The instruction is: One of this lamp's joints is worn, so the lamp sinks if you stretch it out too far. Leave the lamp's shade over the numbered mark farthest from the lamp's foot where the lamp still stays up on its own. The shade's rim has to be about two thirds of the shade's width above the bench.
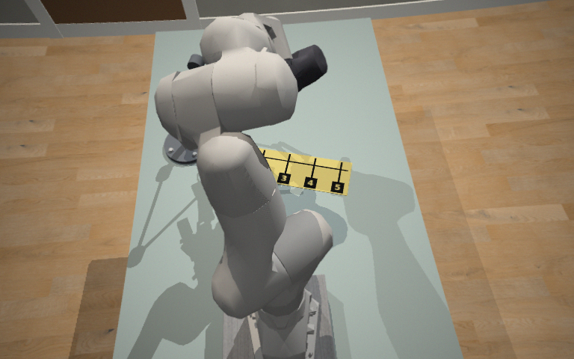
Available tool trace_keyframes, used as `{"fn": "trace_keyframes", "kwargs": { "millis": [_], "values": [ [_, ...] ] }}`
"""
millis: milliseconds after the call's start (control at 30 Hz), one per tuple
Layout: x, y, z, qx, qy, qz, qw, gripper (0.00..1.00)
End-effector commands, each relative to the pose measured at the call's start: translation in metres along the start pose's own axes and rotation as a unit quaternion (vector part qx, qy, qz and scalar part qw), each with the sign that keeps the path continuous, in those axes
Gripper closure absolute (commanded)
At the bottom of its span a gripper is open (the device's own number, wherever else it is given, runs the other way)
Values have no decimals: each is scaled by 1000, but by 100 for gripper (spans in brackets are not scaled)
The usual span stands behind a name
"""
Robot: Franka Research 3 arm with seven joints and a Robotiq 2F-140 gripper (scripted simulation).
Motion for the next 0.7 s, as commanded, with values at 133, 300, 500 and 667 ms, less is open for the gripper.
{"fn": "trace_keyframes", "kwargs": {
  "millis": [133, 300, 500, 667],
  "values": [
    [-1, 0, 0, 0, -4, 1, 1000, 90],
    [0, 0, 0, 0, -1, 0, 1000, 90],
    [0, 0, 0, 0, 0, 0, 1000, 90],
    [0, 0, 0, 0, 0, 0, 1000, 90]
  ]
}}
Point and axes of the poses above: the point where the finger pads meet when closed, its own y axis out along the fingers, its own x axis across the jaws, z = x × y, the point moved 8 cm from there along -y, back along the fingers, and after that the axes turned 4 degrees about -y, right-handed, at the moved point
